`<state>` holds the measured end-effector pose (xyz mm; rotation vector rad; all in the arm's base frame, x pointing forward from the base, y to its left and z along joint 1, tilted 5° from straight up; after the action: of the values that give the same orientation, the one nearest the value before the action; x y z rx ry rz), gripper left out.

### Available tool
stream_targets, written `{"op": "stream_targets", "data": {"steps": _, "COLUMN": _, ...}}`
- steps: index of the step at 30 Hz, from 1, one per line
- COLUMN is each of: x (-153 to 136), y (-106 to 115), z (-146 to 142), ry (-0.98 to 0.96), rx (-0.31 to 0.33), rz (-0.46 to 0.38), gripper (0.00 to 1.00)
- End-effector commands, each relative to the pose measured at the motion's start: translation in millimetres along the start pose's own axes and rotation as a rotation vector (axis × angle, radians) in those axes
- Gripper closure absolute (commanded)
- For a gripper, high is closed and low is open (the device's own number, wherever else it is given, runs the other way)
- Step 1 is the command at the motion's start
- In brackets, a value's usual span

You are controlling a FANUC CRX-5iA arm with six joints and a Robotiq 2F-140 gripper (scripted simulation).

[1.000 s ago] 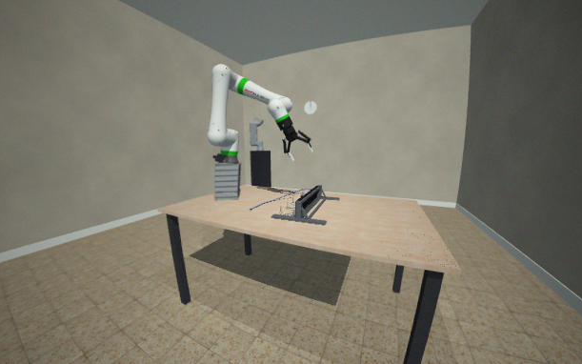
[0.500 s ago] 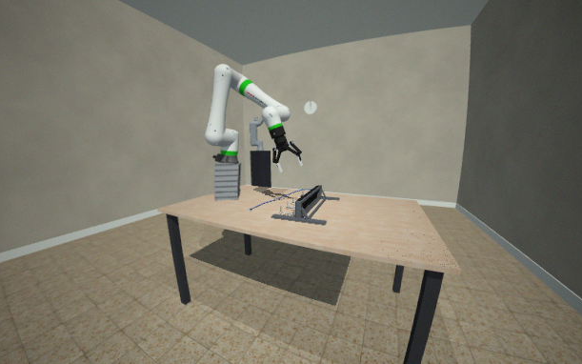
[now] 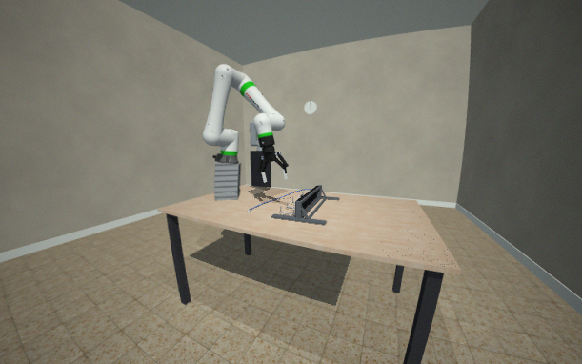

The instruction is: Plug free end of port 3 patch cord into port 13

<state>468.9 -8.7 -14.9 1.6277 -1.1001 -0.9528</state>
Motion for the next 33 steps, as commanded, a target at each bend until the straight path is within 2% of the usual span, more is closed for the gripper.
{"op": "stream_targets", "data": {"steps": 1, "x": 25.9, "y": -13.4, "z": 29.0, "ry": -0.004, "rx": -0.044, "rz": 0.023, "gripper": 0.0}}
{"op": "stream_targets", "data": {"steps": 9, "x": 60.8, "y": -30.4, "z": 84.7, "ry": -0.011, "rx": -0.126, "rz": 0.048, "gripper": 0.0}}
{"op": "stream_targets", "data": {"steps": 11, "x": 60.8, "y": -30.4, "z": 84.7, "ry": -0.011, "rx": -0.126, "rz": 0.048, "gripper": 0.0}}
{"op": "stream_targets", "data": {"steps": 12, "x": 69.9, "y": -34.8, "z": 102.6, "ry": -0.013, "rx": -0.152, "rz": 0.053, "gripper": 0.0}}
{"op": "stream_targets", "data": {"steps": 16, "x": 82.4, "y": -40.8, "z": 130.7, "ry": -0.016, "rx": -0.191, "rz": 0.057, "gripper": 0.0}}
{"op": "stream_targets", "data": {"steps": 21, "x": 84.0, "y": -41.6, "z": 134.8, "ry": -0.016, "rx": -0.196, "rz": 0.058, "gripper": 0.0}}
{"op": "stream_targets", "data": {"steps": 22, "x": 84.0, "y": -41.6, "z": 134.8, "ry": -0.016, "rx": -0.196, "rz": 0.058, "gripper": 1.0}}
{"op": "stream_targets", "data": {"steps": 33, "x": 84.0, "y": -41.6, "z": 134.8, "ry": -0.016, "rx": -0.196, "rz": 0.058, "gripper": 1.0}}
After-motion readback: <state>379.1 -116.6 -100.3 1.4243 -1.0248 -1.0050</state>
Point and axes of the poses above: the point where the finger pads meet when closed, its own y axis back along the fingers, its own z axis across the jaws, x = y × z, the point moved 4 cm from there along y, back along the fingers, and after that the axes turned 3 degrees about y, right-handed, at the moved point
